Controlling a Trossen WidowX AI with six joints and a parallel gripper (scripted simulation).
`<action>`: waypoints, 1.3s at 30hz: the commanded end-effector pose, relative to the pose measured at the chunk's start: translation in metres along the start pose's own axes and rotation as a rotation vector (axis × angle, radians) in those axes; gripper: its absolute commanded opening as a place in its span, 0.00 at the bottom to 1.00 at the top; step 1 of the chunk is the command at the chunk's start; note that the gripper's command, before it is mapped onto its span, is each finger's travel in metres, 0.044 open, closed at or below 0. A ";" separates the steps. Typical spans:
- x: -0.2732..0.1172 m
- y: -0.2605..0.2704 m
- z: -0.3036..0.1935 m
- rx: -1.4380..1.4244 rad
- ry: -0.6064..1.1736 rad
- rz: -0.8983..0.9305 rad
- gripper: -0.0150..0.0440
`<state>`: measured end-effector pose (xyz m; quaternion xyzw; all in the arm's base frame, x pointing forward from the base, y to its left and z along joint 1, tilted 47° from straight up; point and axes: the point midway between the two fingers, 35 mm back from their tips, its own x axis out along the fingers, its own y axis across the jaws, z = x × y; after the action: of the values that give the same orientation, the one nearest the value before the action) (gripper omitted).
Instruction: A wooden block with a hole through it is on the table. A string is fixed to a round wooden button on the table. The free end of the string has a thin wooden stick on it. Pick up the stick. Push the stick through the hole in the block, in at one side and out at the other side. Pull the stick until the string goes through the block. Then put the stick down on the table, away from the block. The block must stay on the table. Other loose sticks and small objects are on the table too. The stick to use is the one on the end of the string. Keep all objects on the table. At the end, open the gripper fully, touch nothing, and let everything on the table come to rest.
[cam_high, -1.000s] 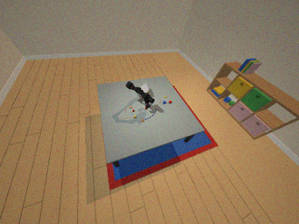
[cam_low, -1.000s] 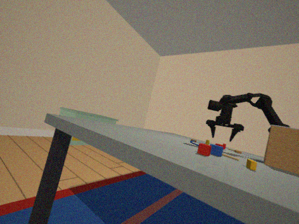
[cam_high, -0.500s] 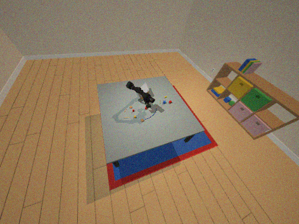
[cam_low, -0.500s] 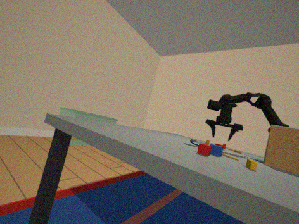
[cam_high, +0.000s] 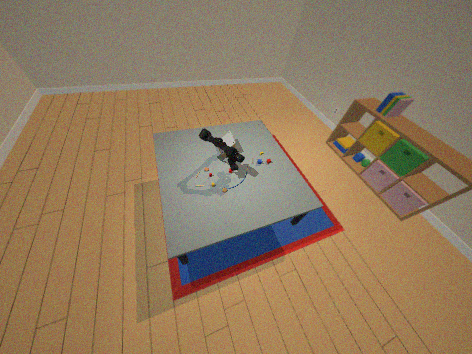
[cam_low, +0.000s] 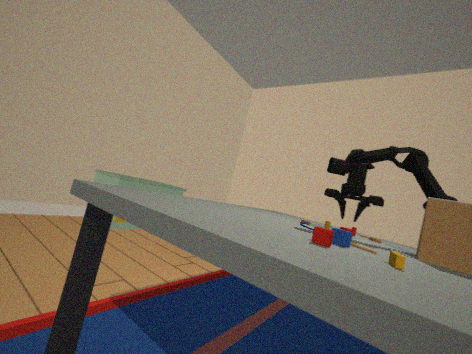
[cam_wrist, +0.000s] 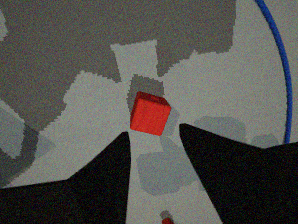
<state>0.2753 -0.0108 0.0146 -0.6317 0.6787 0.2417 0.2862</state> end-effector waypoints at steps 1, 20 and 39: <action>0.000 0.000 0.000 0.000 0.000 0.000 0.44; 0.000 0.000 0.000 0.000 0.000 0.000 0.25; 0.000 0.000 0.000 0.000 0.000 0.000 0.35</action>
<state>0.2753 -0.0108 0.0146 -0.6317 0.6787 0.2417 0.2862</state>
